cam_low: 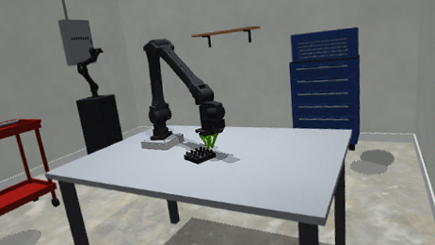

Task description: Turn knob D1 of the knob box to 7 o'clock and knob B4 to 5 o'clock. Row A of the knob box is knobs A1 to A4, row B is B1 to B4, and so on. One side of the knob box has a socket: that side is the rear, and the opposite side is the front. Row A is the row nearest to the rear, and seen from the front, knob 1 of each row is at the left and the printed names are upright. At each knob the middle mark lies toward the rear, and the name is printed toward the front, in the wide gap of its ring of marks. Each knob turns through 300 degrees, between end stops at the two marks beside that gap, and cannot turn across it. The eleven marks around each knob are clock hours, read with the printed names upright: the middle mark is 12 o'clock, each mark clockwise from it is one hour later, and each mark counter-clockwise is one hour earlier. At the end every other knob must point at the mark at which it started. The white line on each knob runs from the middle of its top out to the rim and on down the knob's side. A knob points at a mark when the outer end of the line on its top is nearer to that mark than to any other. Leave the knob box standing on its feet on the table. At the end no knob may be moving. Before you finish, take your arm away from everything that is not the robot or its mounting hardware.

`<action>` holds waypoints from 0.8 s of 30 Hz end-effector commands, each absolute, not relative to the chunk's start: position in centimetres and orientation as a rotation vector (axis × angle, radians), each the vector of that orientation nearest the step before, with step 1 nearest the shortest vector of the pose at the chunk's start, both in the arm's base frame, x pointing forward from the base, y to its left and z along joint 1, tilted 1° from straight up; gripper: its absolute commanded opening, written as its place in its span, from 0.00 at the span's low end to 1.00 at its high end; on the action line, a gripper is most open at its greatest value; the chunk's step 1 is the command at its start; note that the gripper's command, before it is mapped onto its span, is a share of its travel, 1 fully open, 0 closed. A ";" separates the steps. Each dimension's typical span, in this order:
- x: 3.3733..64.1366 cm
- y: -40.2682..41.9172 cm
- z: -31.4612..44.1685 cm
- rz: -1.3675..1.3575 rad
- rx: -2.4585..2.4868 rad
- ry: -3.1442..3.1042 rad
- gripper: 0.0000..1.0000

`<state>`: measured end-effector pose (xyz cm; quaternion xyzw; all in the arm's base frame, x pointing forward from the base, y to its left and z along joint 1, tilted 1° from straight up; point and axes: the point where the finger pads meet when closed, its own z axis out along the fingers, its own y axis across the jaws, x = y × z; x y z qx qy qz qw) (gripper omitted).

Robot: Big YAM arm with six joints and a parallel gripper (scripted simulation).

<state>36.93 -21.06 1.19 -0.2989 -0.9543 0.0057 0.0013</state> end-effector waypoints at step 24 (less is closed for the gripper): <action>38.9 -22.7 3.4 0.040 -0.952 -3.063 0.20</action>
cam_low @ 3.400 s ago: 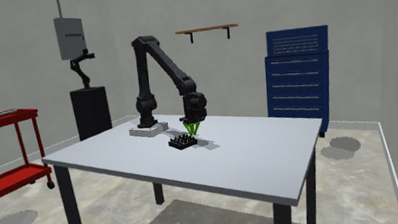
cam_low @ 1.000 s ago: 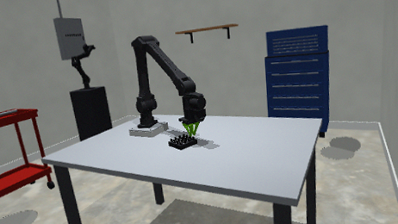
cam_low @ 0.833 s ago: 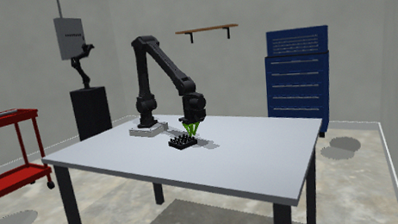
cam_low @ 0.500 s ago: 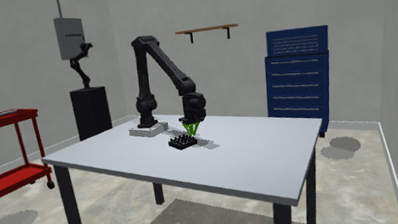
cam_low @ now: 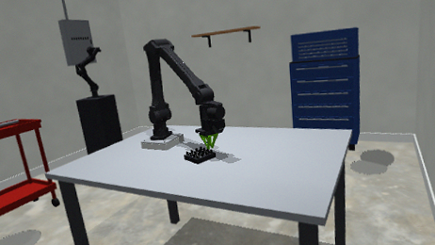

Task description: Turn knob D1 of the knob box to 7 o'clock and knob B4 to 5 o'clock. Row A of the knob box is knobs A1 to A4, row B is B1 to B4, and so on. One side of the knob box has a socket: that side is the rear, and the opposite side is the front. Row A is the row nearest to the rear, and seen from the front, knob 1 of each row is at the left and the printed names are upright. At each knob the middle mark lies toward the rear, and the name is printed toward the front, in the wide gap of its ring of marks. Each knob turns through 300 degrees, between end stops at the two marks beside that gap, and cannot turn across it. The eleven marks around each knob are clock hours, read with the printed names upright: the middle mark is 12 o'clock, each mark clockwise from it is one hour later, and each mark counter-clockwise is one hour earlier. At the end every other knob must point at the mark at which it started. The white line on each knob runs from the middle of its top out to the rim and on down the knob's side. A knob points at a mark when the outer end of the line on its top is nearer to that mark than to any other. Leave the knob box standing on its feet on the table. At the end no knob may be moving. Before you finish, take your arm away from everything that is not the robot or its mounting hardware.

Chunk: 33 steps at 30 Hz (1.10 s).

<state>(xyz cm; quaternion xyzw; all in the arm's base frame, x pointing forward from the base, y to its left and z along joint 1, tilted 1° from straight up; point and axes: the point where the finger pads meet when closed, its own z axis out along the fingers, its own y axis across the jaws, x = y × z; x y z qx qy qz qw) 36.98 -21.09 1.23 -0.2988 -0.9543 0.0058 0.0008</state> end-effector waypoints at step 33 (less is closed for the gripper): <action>38.7 -22.5 2.5 0.036 -0.948 -3.052 0.20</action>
